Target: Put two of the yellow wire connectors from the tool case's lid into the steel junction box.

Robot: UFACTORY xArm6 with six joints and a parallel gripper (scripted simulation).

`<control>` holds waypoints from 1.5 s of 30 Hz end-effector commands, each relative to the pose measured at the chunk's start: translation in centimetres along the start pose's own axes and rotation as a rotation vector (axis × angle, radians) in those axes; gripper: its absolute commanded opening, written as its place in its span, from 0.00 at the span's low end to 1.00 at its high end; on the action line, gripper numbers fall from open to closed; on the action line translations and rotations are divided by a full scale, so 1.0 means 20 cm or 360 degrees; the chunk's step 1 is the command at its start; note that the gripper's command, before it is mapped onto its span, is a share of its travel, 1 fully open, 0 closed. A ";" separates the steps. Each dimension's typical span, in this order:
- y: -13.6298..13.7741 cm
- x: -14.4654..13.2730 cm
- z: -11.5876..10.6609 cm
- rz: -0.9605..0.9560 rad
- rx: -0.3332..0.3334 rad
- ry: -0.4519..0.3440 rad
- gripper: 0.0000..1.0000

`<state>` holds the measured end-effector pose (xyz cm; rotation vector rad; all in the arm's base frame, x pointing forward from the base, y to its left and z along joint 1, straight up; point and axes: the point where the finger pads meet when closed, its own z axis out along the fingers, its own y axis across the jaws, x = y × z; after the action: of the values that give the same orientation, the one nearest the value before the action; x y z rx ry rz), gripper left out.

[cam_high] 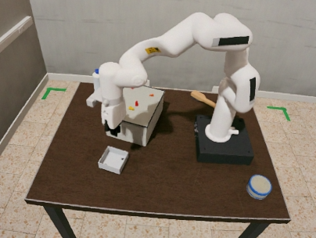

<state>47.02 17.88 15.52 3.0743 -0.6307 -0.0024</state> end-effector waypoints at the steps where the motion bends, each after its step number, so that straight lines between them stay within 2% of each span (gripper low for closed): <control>1: 0.00 0.00 0.03 0.0000 0.0005 0.0005 0.03; 6: 0.00 0.00 0.16 0.0000 0.0005 0.0005 0.03; 12: -0.01 0.01 0.41 0.0000 0.0005 0.0005 0.03; 14: -0.01 0.01 0.41 0.0000 0.0005 0.0005 0.03; 21: -0.01 0.01 0.73 0.0000 0.0005 0.0005 0.03; 26: -0.01 0.01 0.89 0.0000 0.0005 0.0005 0.03; 29: -0.01 0.01 0.94 0.0000 0.0005 0.0005 0.03; 43: -0.01 0.01 0.97 0.0000 0.0005 0.0005 0.03; 44: -0.01 0.01 0.97 0.0000 0.0005 0.0005 0.30; 45: -0.01 0.01 0.97 0.0000 0.0005 0.0005 0.30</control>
<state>47.01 17.84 -3.94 3.0744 -0.6306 -0.0021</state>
